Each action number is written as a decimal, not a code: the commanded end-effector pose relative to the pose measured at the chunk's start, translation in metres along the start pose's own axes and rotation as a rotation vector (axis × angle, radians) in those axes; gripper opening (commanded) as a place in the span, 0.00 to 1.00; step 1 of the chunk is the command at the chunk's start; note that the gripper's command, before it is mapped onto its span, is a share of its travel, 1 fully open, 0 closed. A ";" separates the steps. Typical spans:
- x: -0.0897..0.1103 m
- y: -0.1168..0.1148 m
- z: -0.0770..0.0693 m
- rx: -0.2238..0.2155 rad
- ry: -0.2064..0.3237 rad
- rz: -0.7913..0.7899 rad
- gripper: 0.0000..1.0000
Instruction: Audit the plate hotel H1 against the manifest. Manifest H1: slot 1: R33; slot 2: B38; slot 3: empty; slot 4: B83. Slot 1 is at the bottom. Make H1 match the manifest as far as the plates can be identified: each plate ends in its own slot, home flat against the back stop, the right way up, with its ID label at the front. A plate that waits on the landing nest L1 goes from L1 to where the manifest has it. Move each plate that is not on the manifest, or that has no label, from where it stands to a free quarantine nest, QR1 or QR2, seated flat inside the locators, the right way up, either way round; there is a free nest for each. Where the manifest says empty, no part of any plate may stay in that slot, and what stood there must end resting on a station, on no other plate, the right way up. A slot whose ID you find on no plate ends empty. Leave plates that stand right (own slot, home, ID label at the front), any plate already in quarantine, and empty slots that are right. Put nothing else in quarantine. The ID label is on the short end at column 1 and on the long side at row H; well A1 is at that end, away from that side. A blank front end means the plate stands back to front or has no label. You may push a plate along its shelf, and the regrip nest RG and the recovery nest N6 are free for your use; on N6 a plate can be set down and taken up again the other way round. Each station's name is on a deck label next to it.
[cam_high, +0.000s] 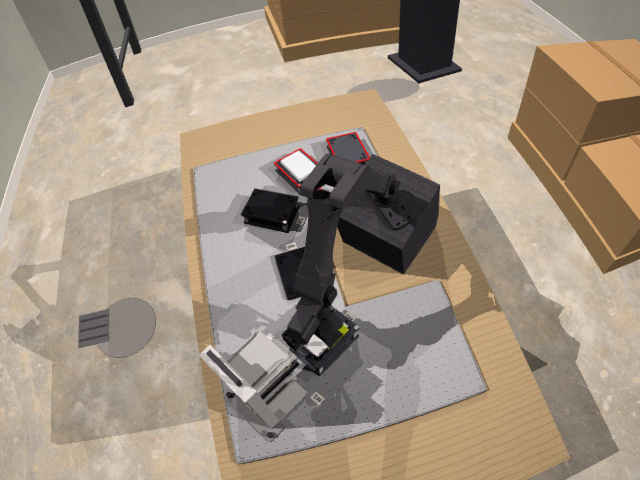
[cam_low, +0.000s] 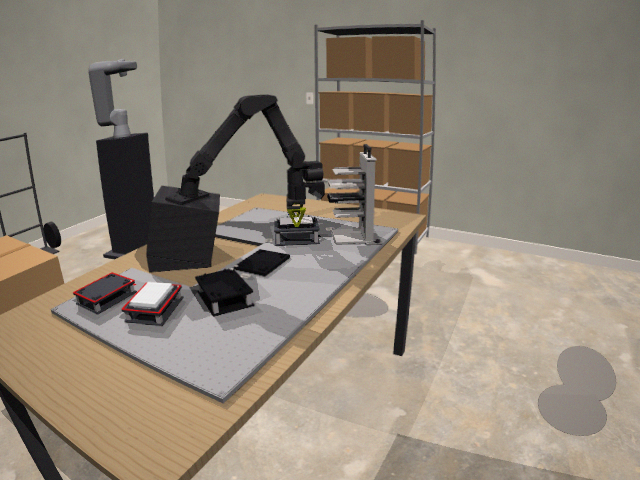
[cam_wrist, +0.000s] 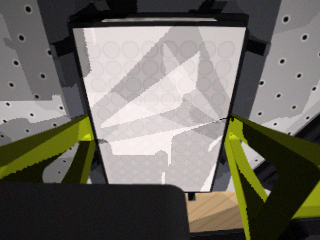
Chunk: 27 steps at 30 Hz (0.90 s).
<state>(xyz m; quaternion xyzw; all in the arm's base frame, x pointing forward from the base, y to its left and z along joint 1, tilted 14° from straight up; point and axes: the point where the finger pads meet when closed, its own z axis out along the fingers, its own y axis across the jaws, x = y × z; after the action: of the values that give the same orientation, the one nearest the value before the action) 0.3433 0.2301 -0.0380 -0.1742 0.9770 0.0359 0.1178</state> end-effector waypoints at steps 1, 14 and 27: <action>0.004 -0.002 -0.006 -0.003 0.003 -0.001 0.86; 0.002 0.000 -0.019 -0.004 -0.002 -0.002 0.86; -0.007 0.003 -0.034 -0.010 -0.024 -0.002 0.86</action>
<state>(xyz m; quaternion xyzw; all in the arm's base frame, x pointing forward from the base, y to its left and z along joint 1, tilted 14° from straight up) 0.3385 0.2269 -0.0191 -0.1743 0.9770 0.0357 0.1171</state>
